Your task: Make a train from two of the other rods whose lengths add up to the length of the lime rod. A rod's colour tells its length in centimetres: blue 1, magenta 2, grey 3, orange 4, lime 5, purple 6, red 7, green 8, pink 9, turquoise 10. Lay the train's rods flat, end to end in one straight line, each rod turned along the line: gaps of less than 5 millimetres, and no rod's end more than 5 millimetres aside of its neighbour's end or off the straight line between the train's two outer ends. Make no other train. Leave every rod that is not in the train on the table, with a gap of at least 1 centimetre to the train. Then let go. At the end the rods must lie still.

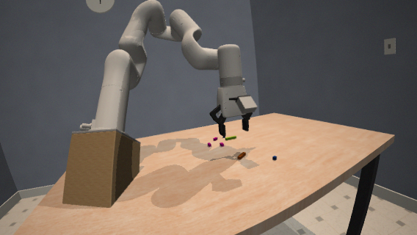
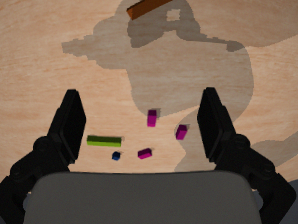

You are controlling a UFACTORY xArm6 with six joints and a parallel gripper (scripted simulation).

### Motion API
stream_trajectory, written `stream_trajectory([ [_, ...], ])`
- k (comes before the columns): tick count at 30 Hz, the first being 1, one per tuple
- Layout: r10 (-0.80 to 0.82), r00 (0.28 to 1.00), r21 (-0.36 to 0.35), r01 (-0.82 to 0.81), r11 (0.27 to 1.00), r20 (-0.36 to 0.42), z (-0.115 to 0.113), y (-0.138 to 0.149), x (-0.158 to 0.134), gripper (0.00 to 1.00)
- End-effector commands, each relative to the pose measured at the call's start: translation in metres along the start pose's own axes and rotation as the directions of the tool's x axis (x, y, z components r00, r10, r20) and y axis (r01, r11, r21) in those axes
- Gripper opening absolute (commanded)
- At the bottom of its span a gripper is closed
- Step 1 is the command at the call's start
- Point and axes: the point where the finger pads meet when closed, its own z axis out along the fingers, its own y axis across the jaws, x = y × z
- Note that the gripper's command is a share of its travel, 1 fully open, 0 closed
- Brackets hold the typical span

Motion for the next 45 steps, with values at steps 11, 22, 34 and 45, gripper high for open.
stream_trajectory([
  [11, -0.148, 0.989, 0.001, 0.148, 0.989, -0.003, -0.001, -0.005, -0.009, 1.0],
  [22, -0.497, 0.868, -0.006, 0.497, 0.868, -0.005, -0.002, -0.015, -0.032, 1.0],
  [34, -0.795, 0.607, -0.01, 0.795, 0.607, -0.003, -0.003, -0.024, -0.058, 1.0],
  [45, -0.959, 0.282, -0.012, 0.959, 0.282, 0.001, -0.004, -0.031, -0.084, 1.0],
])
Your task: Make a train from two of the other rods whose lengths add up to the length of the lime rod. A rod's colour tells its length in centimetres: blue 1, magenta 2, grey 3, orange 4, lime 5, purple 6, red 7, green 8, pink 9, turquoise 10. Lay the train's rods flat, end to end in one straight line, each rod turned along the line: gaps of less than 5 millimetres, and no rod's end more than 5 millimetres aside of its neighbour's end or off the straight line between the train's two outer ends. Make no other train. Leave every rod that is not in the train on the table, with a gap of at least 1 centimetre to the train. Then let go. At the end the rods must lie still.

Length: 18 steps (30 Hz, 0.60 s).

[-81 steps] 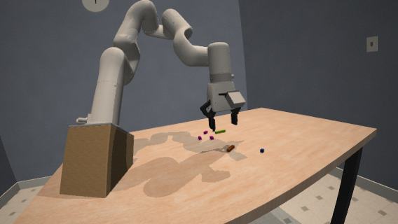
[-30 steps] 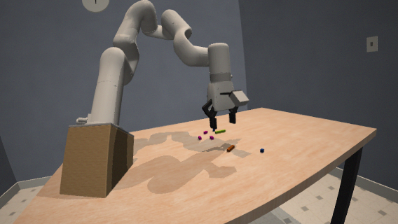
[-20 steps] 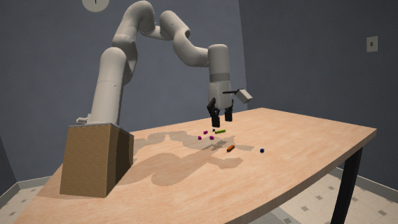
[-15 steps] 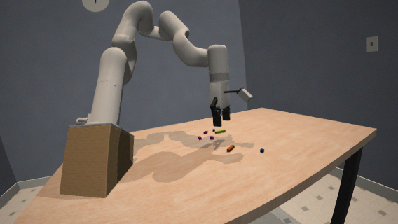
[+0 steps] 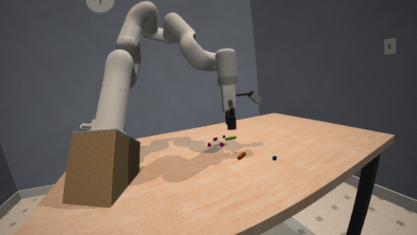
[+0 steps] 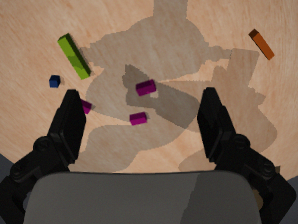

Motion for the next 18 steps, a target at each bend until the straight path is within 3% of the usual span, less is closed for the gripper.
stream_trajectory([
  [1, -0.167, 0.986, 0.008, 0.167, 0.986, -0.01, -0.002, -0.012, -0.001, 1.0],
  [4, -0.201, 0.98, 0.008, 0.201, 0.98, -0.01, -0.002, -0.014, -0.001, 1.0],
  [5, -0.297, 0.955, 0.007, 0.297, 0.955, -0.011, -0.002, -0.021, -0.003, 1.0],
  [9, -0.406, 0.914, 0.006, 0.406, 0.914, -0.012, -0.003, -0.029, -0.004, 1.0],
  [18, -0.665, 0.747, 0.003, 0.665, 0.747, -0.015, -0.005, -0.051, -0.01, 1.0],
])
